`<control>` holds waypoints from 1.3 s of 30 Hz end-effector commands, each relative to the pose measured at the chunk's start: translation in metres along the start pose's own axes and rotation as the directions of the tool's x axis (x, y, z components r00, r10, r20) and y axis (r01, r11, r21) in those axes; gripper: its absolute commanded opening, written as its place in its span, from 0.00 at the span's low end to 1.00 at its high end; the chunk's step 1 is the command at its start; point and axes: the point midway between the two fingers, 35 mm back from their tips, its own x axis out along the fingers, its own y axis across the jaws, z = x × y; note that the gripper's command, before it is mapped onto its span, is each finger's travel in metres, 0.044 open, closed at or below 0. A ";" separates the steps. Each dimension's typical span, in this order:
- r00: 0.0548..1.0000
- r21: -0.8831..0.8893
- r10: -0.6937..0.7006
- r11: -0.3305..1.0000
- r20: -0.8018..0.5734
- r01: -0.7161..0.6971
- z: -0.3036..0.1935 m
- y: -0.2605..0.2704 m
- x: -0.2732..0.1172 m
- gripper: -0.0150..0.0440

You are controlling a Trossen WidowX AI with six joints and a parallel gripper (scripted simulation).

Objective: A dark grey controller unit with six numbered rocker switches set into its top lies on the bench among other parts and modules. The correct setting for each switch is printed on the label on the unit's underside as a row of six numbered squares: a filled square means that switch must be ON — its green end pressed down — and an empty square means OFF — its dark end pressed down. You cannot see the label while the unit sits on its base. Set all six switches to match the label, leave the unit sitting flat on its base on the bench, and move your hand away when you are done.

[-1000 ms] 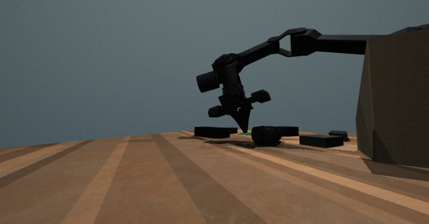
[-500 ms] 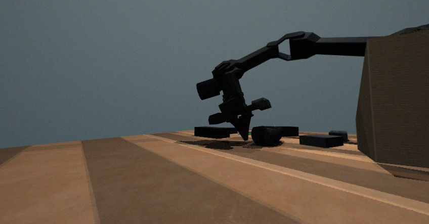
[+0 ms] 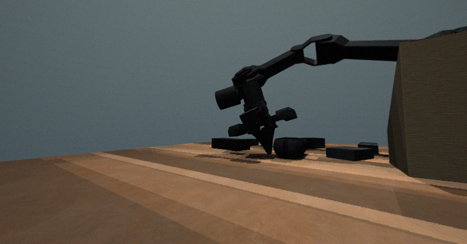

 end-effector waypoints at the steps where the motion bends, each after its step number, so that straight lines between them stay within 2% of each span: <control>1: 1.000 -0.005 0.002 1.000 -0.005 -0.002 -0.001 0.002 0.002 0.25; 39: 1.000 -0.006 0.004 1.000 -0.005 -0.004 0.000 0.027 0.010 0.25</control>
